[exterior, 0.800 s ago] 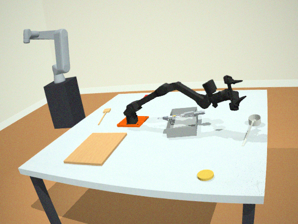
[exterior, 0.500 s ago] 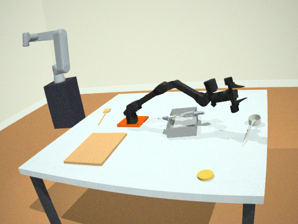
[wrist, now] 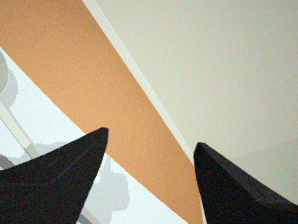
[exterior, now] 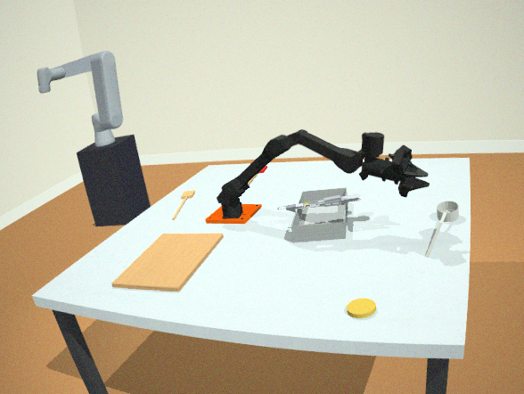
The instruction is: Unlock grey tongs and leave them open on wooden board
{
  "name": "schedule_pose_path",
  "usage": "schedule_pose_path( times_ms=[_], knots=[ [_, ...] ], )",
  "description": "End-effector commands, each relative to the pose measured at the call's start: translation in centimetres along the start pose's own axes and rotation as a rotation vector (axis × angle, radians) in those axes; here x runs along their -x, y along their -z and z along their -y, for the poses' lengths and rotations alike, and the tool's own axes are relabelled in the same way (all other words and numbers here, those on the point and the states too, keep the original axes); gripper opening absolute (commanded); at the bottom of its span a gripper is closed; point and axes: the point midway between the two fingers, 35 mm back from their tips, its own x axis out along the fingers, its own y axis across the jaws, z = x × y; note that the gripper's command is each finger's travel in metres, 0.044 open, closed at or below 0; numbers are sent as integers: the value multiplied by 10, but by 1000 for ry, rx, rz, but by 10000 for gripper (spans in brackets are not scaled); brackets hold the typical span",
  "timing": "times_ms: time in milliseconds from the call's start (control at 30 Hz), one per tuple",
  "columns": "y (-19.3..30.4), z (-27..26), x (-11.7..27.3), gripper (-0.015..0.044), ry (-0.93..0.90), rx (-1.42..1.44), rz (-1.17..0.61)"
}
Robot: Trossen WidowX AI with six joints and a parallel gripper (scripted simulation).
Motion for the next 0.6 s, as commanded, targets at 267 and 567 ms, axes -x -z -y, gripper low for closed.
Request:
schedule_pose_path(
  times_ms=[267, 567],
  knots=[
    [59, -46, 88, 260, -266, -1233, -637],
    [69, -59, 134, 260, -161, -1647, -949]
  ],
)
